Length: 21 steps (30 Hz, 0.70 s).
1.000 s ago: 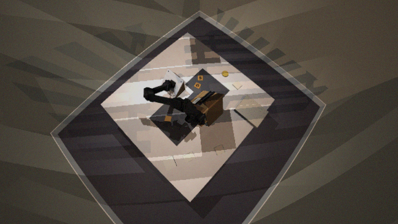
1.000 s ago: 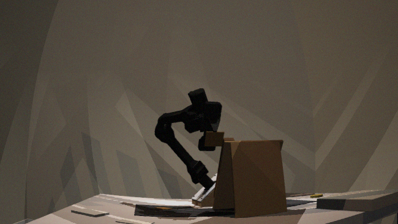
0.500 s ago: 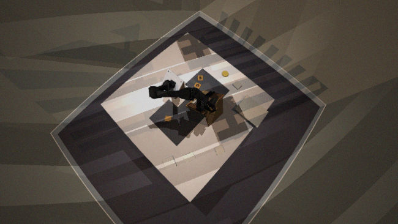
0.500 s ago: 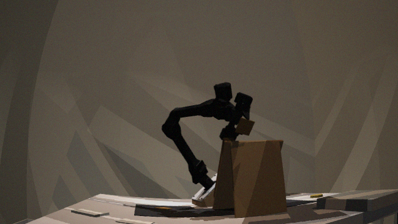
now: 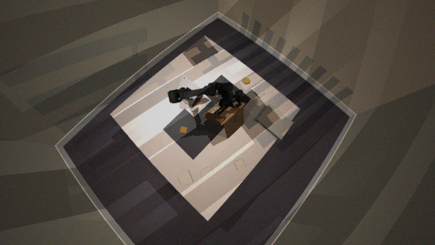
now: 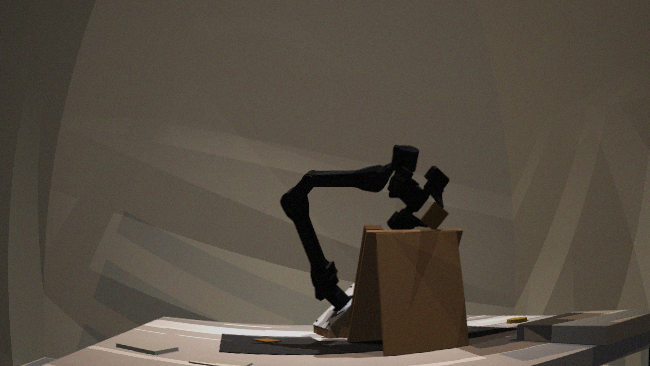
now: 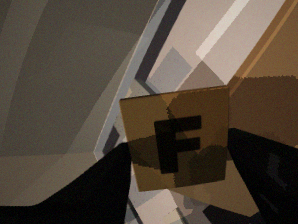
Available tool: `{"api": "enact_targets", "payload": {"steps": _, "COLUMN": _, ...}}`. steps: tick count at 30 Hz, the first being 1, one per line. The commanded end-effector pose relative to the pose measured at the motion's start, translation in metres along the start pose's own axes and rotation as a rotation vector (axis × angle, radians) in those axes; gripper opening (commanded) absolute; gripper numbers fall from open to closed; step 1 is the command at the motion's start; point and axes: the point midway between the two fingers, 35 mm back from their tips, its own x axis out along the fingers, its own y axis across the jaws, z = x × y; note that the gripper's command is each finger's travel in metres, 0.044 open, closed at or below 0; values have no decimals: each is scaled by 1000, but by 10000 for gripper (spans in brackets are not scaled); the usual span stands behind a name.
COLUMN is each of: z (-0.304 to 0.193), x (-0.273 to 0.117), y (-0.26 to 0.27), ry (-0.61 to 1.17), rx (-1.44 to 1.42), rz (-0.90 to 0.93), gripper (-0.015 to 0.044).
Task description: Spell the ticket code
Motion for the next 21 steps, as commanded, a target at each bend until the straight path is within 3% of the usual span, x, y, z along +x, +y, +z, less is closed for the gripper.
{"api": "enact_targets", "payload": {"steps": 1, "z": -22, "x": 0, "y": 3, "ry": 4, "rx": -78, "rz": -17, "gripper": 0}}
{"api": "enact_targets", "payload": {"steps": 21, "z": -156, "x": 1, "y": -10, "ry": -5, "rx": -552, "rz": -116, "gripper": 0}}
